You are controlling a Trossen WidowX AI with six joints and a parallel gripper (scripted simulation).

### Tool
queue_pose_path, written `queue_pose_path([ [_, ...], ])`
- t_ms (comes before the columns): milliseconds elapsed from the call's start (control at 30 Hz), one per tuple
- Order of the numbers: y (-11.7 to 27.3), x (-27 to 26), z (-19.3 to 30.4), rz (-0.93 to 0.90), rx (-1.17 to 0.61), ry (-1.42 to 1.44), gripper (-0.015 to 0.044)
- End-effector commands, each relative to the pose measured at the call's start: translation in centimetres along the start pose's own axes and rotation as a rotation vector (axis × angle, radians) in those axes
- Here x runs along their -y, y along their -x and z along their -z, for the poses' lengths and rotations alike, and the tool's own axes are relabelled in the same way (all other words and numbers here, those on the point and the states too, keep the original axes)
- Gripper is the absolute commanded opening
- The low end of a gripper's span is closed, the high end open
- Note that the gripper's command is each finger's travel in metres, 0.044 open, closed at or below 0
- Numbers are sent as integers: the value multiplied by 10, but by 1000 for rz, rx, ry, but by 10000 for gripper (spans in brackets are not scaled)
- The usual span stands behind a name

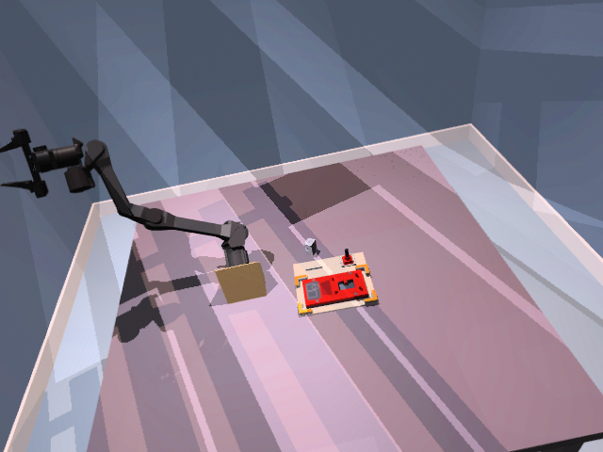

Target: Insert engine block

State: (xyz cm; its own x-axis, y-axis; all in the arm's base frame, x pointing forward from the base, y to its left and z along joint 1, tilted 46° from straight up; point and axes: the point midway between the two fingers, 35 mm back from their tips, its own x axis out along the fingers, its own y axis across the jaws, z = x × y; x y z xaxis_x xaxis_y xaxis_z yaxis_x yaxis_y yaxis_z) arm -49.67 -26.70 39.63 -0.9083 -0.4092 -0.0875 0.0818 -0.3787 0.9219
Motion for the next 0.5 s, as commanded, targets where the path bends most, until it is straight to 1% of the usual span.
queue_pose_path([
  [0, 0, 0, 0, 0, 0, 0, 426],
  [33, 1, -1, -1, -3, 2, -2, 440],
  [200, 16, -28, -24, -91, 64, -65, 440],
  [467, 53, -75, -64, -262, 166, -179, 440],
])
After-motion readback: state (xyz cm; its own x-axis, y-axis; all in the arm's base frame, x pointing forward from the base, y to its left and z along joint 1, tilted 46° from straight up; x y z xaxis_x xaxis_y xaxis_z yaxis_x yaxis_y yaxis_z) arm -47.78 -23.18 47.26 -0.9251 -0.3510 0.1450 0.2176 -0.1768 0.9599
